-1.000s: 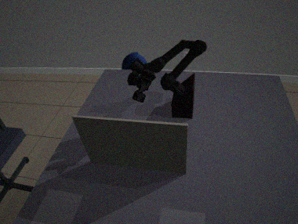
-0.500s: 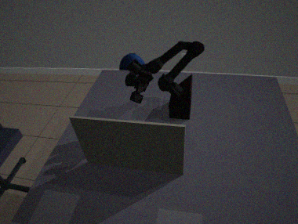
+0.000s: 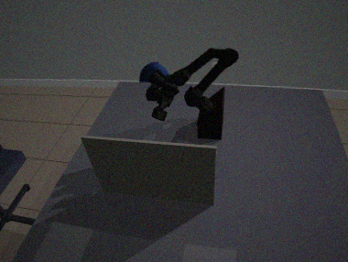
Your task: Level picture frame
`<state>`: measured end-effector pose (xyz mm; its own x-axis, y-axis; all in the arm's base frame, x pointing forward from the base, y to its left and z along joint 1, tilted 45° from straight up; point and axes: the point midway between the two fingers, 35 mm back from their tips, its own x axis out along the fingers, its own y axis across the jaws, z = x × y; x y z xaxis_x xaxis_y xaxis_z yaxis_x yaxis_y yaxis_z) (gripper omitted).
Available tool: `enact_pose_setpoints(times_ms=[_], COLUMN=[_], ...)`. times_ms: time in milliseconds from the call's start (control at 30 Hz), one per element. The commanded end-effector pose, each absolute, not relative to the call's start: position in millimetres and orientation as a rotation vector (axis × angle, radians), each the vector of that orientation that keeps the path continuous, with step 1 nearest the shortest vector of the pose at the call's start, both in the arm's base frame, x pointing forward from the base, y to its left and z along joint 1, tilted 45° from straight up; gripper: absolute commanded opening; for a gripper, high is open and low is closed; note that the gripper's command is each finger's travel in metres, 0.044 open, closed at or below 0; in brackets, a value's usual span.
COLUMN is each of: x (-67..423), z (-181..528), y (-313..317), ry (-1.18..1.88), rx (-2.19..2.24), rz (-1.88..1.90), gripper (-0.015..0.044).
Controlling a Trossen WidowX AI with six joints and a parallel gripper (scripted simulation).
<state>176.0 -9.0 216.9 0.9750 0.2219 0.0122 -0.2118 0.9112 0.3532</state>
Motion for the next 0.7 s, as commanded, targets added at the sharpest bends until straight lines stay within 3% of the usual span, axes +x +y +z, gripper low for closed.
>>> enact_pose_setpoints(times_ms=[0, 667], x=[176, 257], z=[217, 194], y=[-8, -24], ry=[0.029, 0.052], rx=[0.358, 0.626], rz=[0.228, 0.187], gripper=[0.0260, 0.0260])
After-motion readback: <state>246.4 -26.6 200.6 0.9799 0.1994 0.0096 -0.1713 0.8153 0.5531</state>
